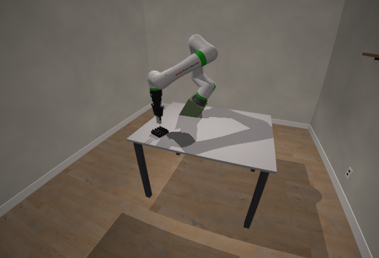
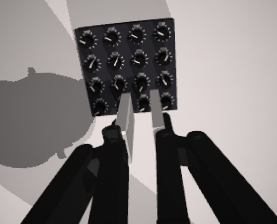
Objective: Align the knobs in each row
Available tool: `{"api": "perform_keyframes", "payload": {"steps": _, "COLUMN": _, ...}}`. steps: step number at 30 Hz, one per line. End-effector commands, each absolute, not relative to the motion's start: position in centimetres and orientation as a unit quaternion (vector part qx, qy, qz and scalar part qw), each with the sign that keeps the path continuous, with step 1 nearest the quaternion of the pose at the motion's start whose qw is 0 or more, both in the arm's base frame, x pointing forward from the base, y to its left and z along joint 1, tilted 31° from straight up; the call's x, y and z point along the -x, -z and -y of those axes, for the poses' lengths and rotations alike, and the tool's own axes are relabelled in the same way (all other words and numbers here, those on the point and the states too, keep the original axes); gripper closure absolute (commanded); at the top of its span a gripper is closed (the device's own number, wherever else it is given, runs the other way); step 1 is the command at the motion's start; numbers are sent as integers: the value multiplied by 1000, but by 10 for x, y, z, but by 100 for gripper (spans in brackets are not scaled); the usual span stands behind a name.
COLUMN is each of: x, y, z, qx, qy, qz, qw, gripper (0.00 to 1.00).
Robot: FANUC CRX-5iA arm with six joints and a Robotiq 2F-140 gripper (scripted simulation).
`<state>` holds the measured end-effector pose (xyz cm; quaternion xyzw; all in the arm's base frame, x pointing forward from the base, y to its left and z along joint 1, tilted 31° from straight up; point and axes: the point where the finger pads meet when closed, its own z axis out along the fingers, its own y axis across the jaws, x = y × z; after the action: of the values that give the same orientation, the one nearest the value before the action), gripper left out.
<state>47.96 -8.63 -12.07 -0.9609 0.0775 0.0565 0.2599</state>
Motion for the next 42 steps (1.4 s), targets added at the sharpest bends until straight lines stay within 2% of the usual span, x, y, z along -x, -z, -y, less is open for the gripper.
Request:
{"api": "perform_keyframes", "payload": {"steps": 1, "x": -480, "y": 122, "z": 85, "qx": 961, "qy": -56, "qz": -78, "qw": 260, "gripper": 88}}
{"api": "perform_keyframes", "payload": {"steps": 42, "x": -477, "y": 156, "z": 66, "qx": 961, "qy": -56, "qz": -78, "qw": 260, "gripper": 88}}
